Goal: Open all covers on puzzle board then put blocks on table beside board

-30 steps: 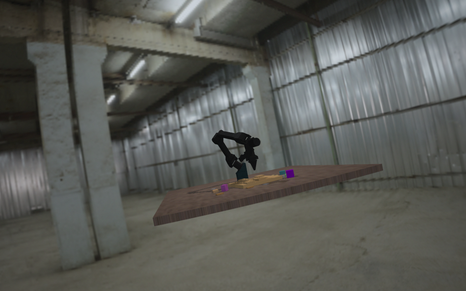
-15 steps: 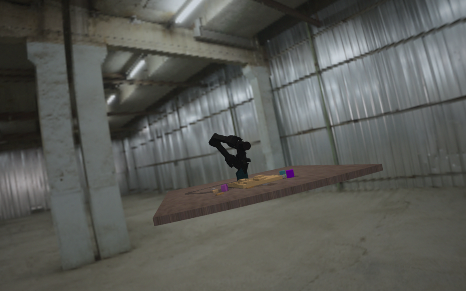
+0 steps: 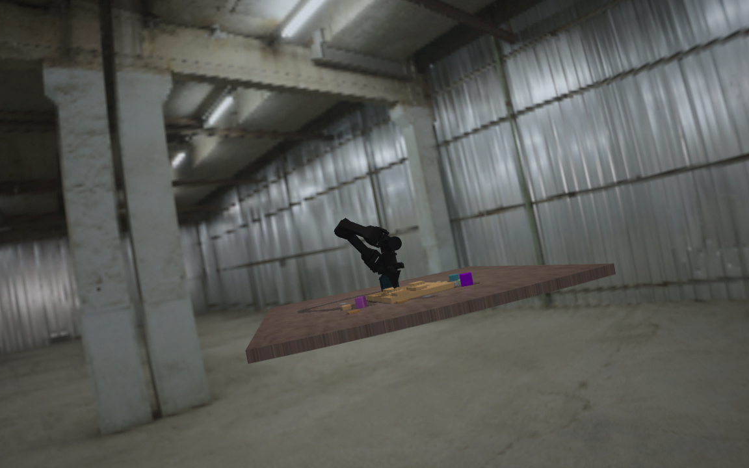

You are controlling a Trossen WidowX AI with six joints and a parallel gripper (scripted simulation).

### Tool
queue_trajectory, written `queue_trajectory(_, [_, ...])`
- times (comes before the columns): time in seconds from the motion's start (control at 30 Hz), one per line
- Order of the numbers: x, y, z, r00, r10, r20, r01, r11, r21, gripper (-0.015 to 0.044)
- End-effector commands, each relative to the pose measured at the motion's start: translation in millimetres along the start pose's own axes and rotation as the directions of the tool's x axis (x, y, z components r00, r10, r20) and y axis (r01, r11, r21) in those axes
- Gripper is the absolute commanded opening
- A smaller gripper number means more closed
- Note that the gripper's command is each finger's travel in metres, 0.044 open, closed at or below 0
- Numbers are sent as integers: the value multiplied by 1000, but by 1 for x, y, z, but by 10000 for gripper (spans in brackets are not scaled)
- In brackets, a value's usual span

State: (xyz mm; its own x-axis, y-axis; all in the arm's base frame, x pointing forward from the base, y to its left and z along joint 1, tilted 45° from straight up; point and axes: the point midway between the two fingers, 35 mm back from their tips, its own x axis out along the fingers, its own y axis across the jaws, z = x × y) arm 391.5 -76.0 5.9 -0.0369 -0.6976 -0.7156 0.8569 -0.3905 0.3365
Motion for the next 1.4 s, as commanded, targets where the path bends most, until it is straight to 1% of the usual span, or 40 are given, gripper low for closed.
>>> queue_trajectory(0.0, [12, -3, -1, 1000, 1, 5, -1, 1000, -9, 0])
queue_trajectory(0.57, [24, -2, 0, 1000, 2, 6, -2, 1000, -9, 0])
queue_trajectory(1.37, [27, 4, 9, 1000, 2, 6, -2, 1000, -15, 0])
